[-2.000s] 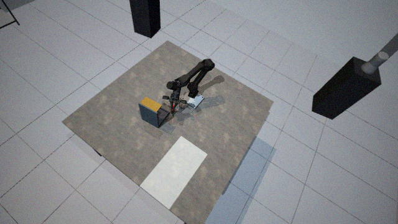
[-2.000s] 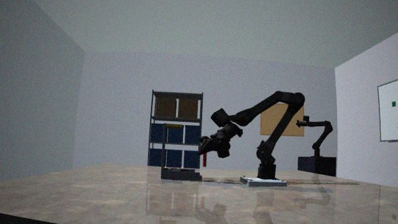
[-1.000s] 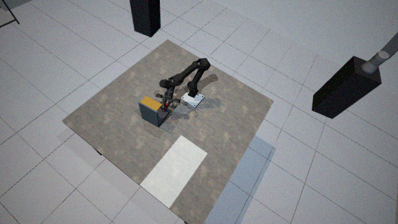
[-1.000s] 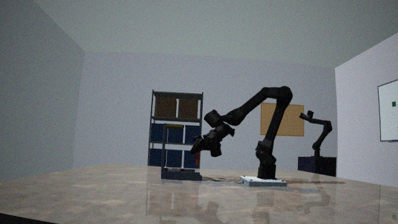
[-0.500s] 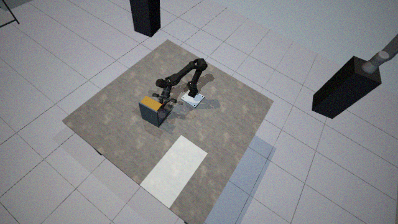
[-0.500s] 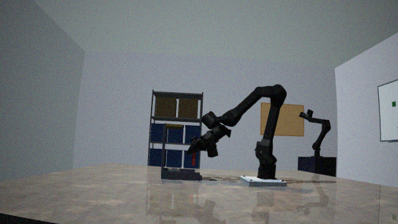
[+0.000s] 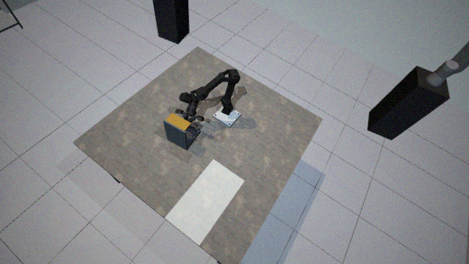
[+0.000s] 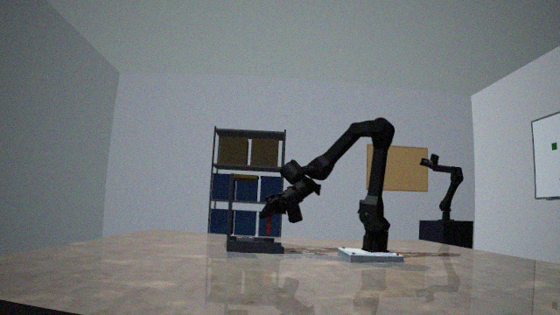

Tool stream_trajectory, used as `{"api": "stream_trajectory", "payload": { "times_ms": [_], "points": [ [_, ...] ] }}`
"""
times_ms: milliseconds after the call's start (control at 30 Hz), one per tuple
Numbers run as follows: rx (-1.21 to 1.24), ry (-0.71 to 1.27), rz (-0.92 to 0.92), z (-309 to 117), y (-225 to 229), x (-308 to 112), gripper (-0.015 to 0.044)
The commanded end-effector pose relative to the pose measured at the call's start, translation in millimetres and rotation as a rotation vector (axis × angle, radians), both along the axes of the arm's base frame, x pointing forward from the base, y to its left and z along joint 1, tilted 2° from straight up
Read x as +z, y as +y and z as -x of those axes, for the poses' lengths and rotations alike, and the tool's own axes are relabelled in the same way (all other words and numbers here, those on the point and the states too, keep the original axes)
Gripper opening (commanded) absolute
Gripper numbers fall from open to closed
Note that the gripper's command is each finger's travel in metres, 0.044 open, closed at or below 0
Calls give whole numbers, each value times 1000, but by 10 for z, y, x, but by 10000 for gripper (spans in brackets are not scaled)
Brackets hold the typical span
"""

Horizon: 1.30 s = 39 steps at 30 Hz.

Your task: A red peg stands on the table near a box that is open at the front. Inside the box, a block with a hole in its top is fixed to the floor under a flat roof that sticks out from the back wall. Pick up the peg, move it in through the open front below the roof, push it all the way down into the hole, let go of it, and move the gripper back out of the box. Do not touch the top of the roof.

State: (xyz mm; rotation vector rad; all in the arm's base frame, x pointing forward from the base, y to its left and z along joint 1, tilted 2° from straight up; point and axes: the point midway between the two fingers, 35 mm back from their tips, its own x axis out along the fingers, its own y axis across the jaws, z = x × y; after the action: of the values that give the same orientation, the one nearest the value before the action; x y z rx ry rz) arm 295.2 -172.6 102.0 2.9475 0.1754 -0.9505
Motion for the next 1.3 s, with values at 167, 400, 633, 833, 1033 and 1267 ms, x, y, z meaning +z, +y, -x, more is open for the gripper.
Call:
{"api": "stream_trajectory", "payload": {
  "times_ms": [167,400,633,833,1033,1267],
  "points": [
    [0,-5,0,-155,-90,-16,0],
    [-1,-7,0,-300,-109,-15,0],
    [-1,-8,0,-375,-103,-14,0],
    [-1,-8,0,-415,-91,-14,0],
    [-1,-9,0,-456,-81,-13,0],
    [-1,-9,0,-500,-72,-12,0]
  ]
}}
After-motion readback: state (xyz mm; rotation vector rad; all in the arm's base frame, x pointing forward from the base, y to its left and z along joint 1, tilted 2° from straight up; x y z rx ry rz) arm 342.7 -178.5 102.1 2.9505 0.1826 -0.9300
